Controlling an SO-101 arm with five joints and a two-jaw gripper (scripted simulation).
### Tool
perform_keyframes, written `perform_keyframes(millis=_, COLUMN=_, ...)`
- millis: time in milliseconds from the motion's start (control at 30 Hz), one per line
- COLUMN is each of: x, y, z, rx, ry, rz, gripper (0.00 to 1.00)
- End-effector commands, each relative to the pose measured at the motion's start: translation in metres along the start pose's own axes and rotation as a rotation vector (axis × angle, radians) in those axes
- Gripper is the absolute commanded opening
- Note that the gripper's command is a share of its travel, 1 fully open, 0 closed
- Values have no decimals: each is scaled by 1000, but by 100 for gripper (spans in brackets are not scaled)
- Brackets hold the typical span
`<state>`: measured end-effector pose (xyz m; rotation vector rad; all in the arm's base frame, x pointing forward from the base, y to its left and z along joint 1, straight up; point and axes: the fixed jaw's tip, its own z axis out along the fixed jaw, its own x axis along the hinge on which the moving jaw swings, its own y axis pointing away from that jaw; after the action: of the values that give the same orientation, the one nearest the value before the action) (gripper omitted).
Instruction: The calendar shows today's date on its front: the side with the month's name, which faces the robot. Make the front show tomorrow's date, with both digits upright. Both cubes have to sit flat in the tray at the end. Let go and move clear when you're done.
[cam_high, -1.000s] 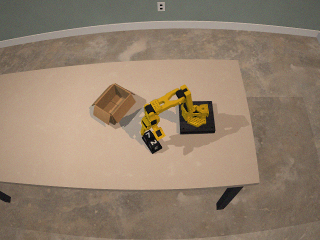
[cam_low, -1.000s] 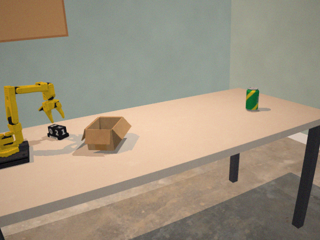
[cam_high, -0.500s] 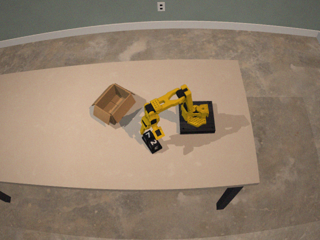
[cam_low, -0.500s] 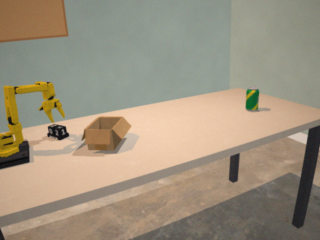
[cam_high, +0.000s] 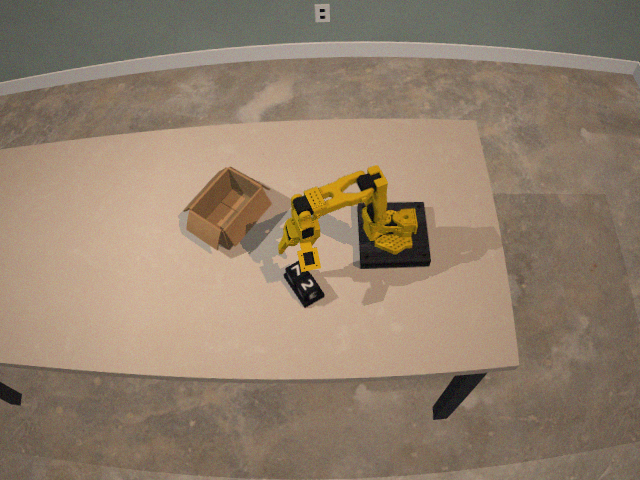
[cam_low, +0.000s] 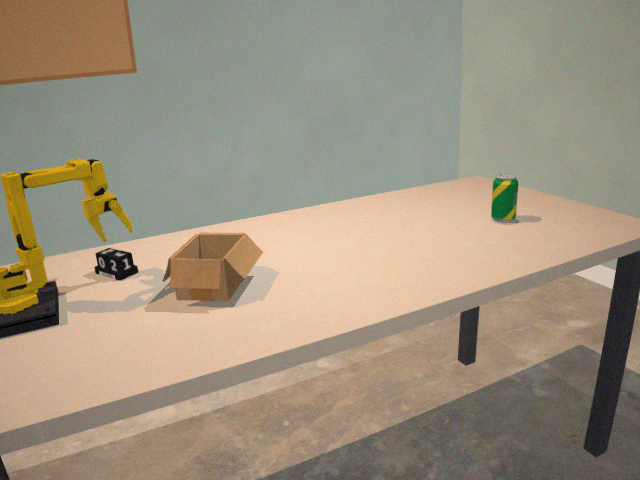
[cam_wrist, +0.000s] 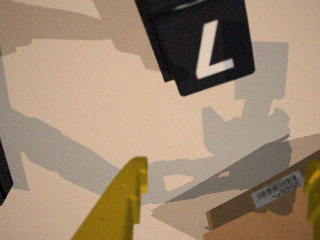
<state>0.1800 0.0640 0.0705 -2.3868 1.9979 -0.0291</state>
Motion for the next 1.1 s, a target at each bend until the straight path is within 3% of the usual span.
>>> perform_keyframes(millis=0, x=8, y=7, z=-5, rx=4, ry=-1, rz=158, gripper=36)
perform_keyframes(millis=133, x=15, y=12, z=-10, rx=17, ry=-3, rz=342, gripper=36)
perform_keyframes(millis=200, x=15, y=12, z=-10, rx=17, ry=-3, rz=342, gripper=36)
perform_keyframes(millis=700, x=41, y=35, z=-26, rx=72, ry=-26, rz=1111, gripper=36)
perform_keyframes(millis=767, x=41, y=35, z=-26, rx=72, ry=-26, rz=1111, gripper=36)
perform_keyframes(millis=1067, x=51, y=48, z=-30, rx=100, ry=-47, rz=1488, gripper=36)
